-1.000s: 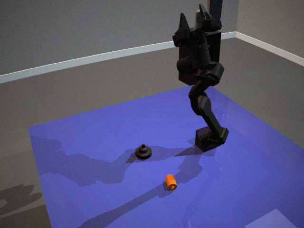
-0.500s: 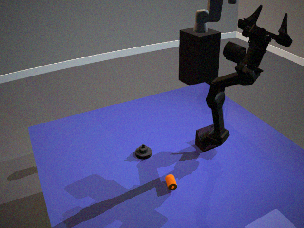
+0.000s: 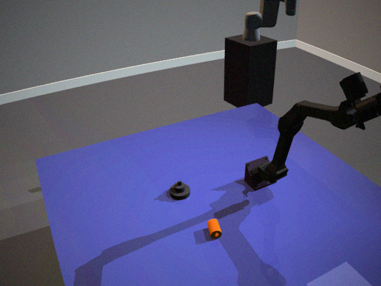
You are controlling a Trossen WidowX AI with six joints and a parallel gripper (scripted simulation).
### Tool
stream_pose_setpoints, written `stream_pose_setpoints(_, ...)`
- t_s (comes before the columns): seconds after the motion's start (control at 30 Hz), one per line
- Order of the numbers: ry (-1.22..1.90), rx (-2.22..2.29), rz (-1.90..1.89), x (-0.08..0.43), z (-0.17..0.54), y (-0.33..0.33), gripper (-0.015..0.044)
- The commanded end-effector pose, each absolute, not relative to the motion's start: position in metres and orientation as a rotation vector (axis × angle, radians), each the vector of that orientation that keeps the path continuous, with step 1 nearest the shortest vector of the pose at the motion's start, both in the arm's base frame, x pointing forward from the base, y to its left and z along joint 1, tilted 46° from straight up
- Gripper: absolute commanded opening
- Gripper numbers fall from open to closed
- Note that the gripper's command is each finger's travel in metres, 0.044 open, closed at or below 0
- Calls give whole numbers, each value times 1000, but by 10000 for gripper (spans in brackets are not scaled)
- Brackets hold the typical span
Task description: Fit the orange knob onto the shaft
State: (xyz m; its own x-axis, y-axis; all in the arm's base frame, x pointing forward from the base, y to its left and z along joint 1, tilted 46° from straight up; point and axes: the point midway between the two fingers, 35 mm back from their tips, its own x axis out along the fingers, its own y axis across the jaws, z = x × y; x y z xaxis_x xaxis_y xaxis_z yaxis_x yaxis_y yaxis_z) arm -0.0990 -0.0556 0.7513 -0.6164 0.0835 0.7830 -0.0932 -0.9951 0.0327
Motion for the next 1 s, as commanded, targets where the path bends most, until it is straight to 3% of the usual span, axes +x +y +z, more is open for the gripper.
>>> stream_pose_setpoints(0.0, 197, 1308, 2550, -88, 750, 21, 440)
stream_pose_setpoints(0.23, 472, 1292, 2186, -41, 727, 136, 440)
stream_pose_setpoints(0.5, 715, 1318, 1722, 52, 670, 233, 440)
stream_pose_setpoints(0.73, 886, 1369, 1292, 149, 598, 276, 440)
stream_pose_setpoints(0.97, 1041, 1448, 834, 242, 512, 278, 440)
